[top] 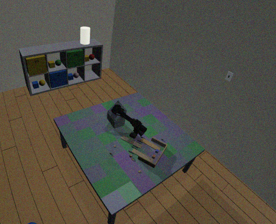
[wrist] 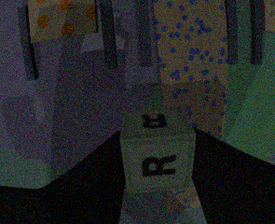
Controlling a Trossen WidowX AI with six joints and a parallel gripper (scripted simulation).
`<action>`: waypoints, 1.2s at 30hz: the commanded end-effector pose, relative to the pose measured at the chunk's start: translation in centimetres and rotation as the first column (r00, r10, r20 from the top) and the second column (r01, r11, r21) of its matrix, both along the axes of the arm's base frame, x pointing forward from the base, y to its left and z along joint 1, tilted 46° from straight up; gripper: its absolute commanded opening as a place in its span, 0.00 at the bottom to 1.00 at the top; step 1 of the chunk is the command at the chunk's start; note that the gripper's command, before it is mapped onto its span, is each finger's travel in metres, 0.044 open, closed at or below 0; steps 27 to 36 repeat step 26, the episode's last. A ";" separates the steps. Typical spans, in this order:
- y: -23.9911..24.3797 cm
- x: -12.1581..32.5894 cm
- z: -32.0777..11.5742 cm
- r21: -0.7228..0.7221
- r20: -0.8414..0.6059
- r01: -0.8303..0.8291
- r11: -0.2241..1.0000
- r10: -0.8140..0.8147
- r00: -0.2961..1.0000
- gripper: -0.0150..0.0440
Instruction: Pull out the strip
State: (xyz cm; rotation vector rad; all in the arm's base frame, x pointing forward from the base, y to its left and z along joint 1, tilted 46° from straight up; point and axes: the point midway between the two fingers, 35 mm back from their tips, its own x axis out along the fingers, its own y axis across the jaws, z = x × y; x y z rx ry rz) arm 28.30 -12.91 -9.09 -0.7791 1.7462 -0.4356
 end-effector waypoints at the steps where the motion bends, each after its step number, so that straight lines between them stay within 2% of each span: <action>1: 1.4 0.2 1.2 0.003 0.004 -0.005 1.000 0.005 1.000 0.25; 5: 2.4 0.4 2.2 0.003 0.004 -0.005 1.000 0.005 1.000 0.25; 36: 2.4 0.4 2.2 0.003 0.004 -0.005 1.000 0.005 1.000 0.25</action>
